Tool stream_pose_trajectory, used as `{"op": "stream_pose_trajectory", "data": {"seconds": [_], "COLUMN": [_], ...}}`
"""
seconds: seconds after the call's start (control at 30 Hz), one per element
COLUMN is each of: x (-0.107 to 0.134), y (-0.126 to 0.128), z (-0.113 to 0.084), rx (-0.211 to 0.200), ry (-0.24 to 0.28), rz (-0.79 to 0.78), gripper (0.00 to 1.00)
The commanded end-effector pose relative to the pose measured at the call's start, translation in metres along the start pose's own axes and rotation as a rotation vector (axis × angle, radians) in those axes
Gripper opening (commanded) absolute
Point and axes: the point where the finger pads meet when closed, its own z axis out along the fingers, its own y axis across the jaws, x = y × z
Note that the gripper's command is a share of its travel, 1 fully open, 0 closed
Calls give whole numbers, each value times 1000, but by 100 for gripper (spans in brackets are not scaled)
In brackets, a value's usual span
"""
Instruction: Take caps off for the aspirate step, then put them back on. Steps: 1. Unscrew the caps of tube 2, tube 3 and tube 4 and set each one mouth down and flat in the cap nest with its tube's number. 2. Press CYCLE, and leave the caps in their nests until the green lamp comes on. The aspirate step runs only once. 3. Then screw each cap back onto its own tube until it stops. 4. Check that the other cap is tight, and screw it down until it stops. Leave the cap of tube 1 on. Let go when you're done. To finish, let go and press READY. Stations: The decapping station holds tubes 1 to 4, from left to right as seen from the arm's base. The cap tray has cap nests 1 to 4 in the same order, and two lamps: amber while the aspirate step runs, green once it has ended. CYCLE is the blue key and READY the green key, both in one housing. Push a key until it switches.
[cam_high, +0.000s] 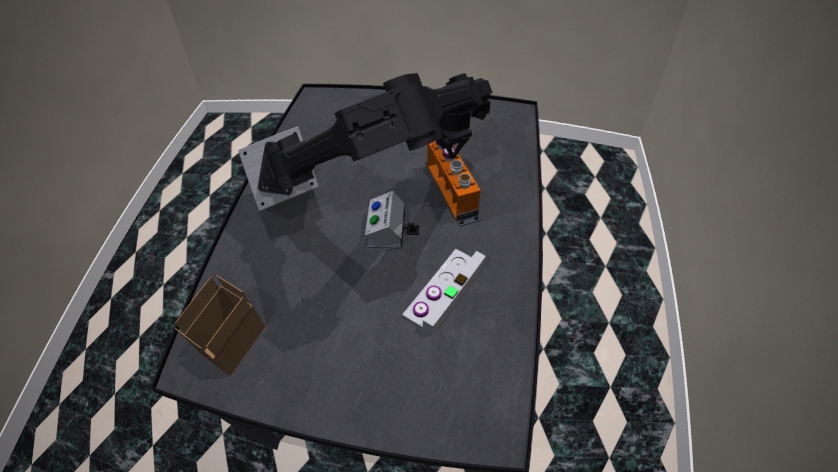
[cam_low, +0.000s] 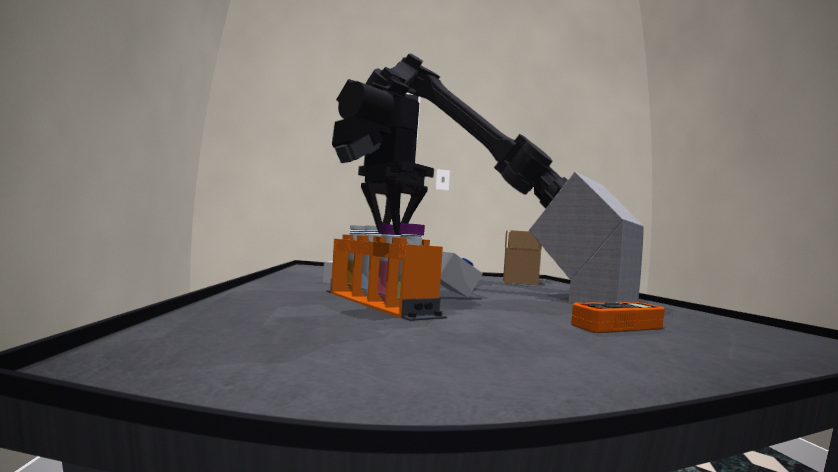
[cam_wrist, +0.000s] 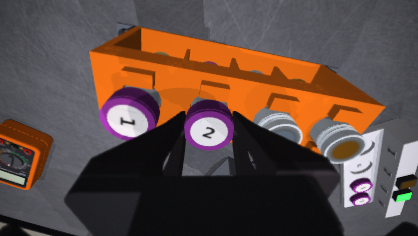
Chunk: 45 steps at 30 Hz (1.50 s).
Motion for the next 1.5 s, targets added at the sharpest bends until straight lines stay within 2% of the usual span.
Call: {"op": "stream_pose_trajectory", "data": {"seconds": [0.0,0.13,0.2,0.3,0.67,1.47], "x": [-10,-10,-10,-10,-13,-13], "y": [2,3,3,4,5,5], "z": [-4,-4,-4,-4,-4,-4], "rx": [-8,-9,-9,-12,-18,-19], "ry": [-16,-15,-15,-15,-17,-18], "rz": [281,450,450,629,1082,1083], "gripper": [0,0,0,0,0,0]}}
